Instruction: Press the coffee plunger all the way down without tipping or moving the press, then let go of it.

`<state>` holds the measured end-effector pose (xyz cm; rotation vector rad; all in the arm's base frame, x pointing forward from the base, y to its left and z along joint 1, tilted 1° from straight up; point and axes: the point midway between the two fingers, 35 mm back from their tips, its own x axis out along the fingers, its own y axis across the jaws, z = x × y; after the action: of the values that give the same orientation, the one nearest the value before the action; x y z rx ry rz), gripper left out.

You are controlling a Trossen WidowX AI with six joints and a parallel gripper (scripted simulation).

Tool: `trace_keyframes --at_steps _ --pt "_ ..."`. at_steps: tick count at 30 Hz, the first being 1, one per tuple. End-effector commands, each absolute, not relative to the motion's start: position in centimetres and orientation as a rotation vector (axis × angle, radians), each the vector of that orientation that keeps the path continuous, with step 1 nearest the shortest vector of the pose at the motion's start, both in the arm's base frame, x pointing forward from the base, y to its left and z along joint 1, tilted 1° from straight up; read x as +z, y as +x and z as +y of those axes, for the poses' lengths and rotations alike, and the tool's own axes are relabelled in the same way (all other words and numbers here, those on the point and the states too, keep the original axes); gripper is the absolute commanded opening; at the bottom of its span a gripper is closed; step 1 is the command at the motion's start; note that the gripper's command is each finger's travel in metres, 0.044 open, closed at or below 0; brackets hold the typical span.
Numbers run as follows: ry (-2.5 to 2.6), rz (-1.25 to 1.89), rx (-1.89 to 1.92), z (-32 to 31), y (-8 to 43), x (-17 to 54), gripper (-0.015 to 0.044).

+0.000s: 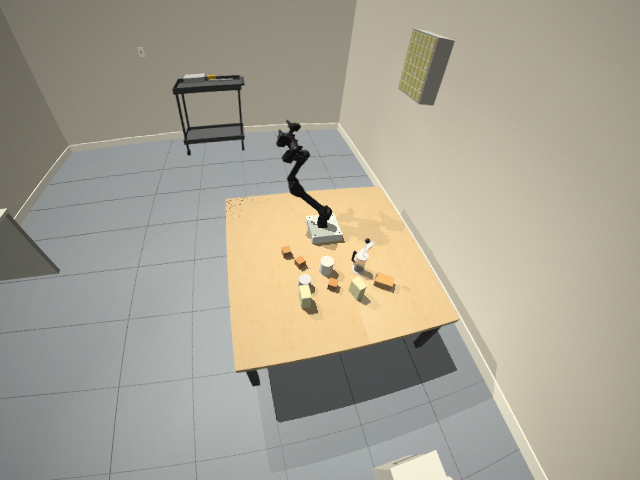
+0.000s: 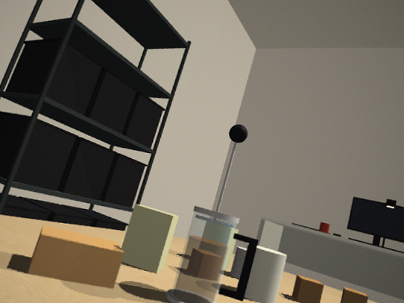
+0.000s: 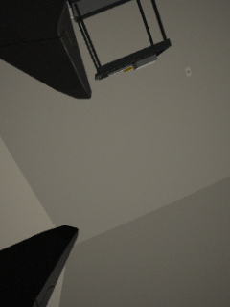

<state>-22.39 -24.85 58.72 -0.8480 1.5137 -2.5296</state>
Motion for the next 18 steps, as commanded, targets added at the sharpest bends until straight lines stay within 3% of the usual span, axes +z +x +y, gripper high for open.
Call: trace_keyframes --at_steps 1,9,18 --pt "-0.856 1.513 -2.534 -24.7 -22.3 58.9 0.0426" --pt "-1.136 1.519 -2.698 -17.8 -20.0 64.1 0.0440" --pt "-1.578 1.559 -2.981 -5.9 -13.1 69.2 0.0440"
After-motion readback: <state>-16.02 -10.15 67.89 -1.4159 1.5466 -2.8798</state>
